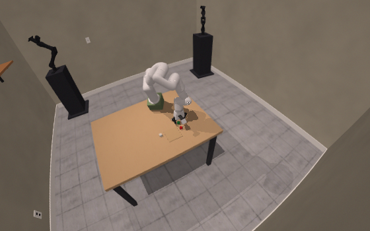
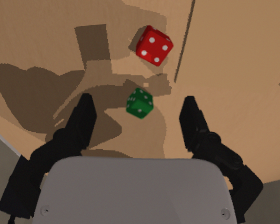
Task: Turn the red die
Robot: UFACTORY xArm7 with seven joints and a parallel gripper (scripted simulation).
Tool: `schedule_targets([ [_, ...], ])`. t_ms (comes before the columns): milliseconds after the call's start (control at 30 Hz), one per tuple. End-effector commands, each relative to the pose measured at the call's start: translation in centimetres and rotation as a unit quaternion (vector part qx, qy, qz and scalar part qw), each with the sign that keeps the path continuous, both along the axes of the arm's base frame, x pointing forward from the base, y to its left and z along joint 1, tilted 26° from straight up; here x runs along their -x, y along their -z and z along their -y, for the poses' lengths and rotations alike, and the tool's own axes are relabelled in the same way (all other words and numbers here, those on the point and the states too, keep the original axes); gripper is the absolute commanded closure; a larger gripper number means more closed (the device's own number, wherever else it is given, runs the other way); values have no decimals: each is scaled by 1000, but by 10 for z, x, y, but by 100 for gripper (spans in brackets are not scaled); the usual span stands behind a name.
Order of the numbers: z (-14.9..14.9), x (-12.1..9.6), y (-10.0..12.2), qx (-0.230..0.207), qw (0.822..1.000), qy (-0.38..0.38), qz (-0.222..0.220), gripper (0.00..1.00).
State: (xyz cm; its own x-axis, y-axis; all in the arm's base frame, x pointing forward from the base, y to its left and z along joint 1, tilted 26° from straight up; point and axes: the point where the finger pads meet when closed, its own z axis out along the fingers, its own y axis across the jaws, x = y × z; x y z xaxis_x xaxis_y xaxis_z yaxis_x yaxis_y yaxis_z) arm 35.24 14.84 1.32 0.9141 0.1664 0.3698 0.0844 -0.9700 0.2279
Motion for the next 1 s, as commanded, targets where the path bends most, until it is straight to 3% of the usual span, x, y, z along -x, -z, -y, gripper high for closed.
schedule_targets([
  [0,-1,0,-1,-1,1000,-1,1,0],
  [700,-2,1,-4,-1,1000,-1,1,0],
  [967,-10,20,-46,-1,1000,-1,1,0],
])
